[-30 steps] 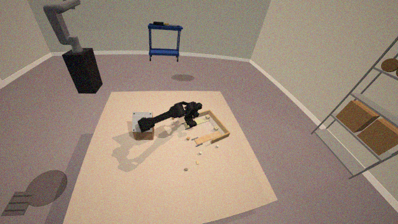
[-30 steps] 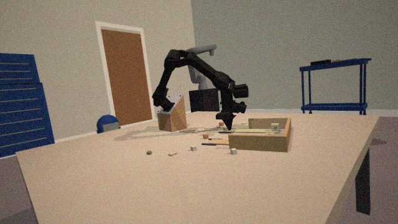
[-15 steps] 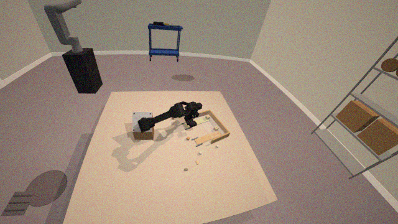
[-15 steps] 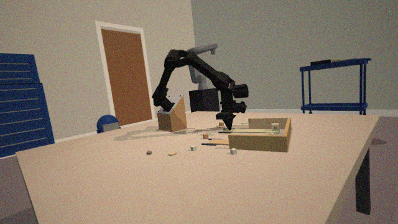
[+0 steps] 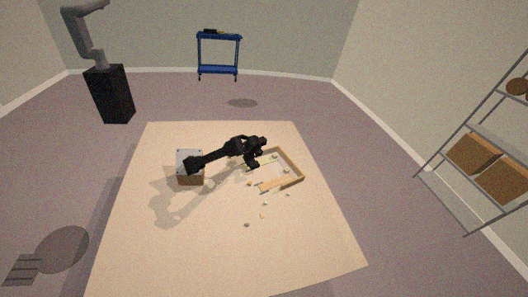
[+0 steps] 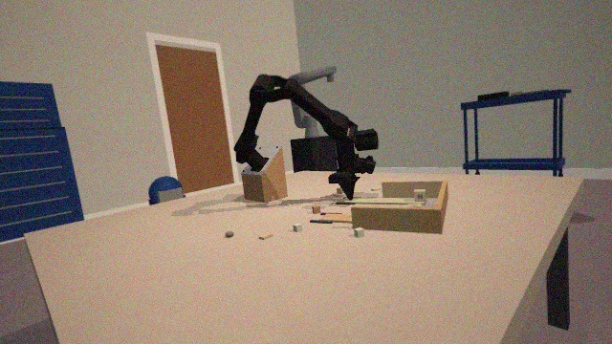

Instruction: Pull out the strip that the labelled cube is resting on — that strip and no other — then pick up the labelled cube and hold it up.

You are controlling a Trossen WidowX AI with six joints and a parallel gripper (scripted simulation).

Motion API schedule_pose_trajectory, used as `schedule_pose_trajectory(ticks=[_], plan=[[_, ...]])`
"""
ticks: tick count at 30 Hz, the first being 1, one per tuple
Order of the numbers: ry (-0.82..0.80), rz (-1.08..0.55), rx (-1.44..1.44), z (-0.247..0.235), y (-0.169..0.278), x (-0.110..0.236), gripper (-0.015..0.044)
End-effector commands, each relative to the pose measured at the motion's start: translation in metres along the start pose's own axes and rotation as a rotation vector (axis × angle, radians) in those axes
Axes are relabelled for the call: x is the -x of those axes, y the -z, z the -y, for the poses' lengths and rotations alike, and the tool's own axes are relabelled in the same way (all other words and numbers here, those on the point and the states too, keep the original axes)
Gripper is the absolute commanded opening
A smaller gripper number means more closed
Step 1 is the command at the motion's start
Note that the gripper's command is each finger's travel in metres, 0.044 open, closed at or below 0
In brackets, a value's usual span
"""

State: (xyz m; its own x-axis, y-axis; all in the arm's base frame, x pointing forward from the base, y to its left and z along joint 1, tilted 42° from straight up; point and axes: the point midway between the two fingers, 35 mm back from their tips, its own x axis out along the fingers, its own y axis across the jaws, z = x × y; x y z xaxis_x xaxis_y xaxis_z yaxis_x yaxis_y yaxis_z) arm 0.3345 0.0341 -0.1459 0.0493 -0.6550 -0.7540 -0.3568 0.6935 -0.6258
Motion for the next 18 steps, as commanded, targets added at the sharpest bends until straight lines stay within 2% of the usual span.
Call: schedule_pose_trajectory(ticks=[1, 18], plan=[[0.004, -0.02, 0.009, -0.001, 0.013, -0.005, 0.0], [0.004, -0.022, 0.01, -0.001, 0.039, -0.006, 0.0]])
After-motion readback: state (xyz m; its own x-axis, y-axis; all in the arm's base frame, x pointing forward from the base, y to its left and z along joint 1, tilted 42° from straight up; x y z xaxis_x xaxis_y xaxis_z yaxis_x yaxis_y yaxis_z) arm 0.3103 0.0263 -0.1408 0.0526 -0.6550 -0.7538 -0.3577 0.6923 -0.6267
